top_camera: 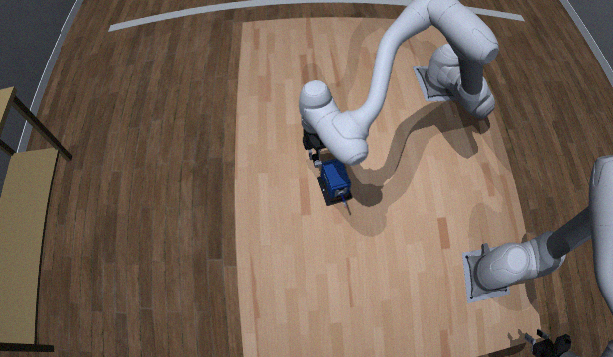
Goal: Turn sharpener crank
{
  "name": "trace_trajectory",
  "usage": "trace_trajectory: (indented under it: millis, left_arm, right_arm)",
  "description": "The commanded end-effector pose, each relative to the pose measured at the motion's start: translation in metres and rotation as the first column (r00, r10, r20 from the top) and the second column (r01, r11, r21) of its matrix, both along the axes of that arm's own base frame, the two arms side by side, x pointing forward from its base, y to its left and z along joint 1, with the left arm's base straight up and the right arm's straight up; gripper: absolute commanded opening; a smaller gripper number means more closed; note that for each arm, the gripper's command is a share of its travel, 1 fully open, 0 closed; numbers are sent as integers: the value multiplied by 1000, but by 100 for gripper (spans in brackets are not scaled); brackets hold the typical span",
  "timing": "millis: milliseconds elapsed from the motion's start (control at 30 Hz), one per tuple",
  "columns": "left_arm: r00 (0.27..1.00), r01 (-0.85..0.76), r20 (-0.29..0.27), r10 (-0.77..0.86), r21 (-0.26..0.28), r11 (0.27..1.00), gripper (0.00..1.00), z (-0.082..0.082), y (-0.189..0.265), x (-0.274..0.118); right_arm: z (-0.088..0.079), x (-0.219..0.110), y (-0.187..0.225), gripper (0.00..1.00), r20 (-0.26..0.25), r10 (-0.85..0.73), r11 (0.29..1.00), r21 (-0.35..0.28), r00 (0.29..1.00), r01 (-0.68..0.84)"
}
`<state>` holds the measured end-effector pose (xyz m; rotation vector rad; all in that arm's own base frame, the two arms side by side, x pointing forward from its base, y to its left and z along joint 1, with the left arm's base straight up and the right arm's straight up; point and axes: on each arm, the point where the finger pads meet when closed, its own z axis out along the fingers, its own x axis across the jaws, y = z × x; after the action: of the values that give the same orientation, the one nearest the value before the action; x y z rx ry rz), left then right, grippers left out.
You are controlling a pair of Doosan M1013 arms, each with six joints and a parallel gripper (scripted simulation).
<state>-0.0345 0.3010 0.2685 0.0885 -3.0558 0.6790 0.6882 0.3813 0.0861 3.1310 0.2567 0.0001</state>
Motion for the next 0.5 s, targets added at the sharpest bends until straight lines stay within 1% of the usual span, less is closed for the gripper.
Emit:
trace_trajectory:
  millis: [0,400,467]
  left_arm:
    - [1000,0,0,0,1,1000,100,0,0,0]
    - [1000,0,0,0,1,1000,100,0,0,0]
    - [1000,0,0,0,1,1000,100,0,0,0]
  right_arm:
    - [-2,0,0,0,1,0,1000,1,1000,0]
    - [-18,-2,0,0,1,0,1000,1,1000,0]
    - [-18,-2,0,0,1,0,1000,1,1000,0]
